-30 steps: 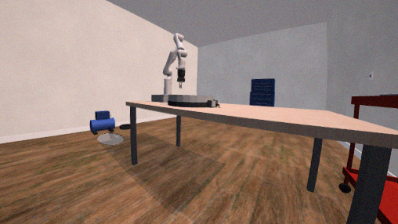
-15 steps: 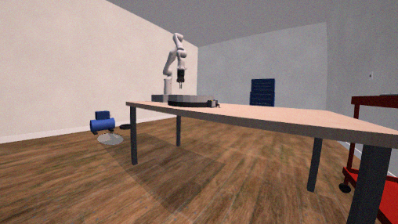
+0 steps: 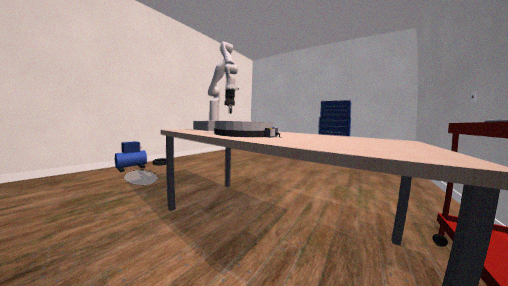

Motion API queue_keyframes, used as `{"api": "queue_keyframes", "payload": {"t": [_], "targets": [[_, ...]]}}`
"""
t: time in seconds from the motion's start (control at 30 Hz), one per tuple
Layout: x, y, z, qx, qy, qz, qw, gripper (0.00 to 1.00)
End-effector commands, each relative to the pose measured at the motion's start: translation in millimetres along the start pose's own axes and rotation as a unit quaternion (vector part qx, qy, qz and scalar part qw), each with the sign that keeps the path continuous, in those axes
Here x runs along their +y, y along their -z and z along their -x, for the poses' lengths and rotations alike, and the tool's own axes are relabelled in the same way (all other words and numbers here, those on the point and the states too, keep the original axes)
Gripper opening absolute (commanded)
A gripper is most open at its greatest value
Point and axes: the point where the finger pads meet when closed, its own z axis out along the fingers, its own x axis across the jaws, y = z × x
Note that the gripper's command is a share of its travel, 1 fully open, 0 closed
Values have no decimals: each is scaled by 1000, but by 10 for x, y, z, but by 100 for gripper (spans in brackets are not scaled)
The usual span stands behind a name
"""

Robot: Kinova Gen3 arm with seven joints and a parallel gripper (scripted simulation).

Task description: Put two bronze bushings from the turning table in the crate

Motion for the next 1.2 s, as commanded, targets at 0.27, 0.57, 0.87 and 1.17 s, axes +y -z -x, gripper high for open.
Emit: {"api": "queue_keyframes", "payload": {"t": [0.27, 0.57, 0.87, 1.17], "targets": [[-11, -18, -59, -4, 20, 1, 1000, 27], [-37, -68, -77, -4, 140, 0, 990, 27], [-37, -68, -77, -4, 140, 0, 990, 27], [-63, -118, -95, -4, 259, 0, 966, 27]]}}
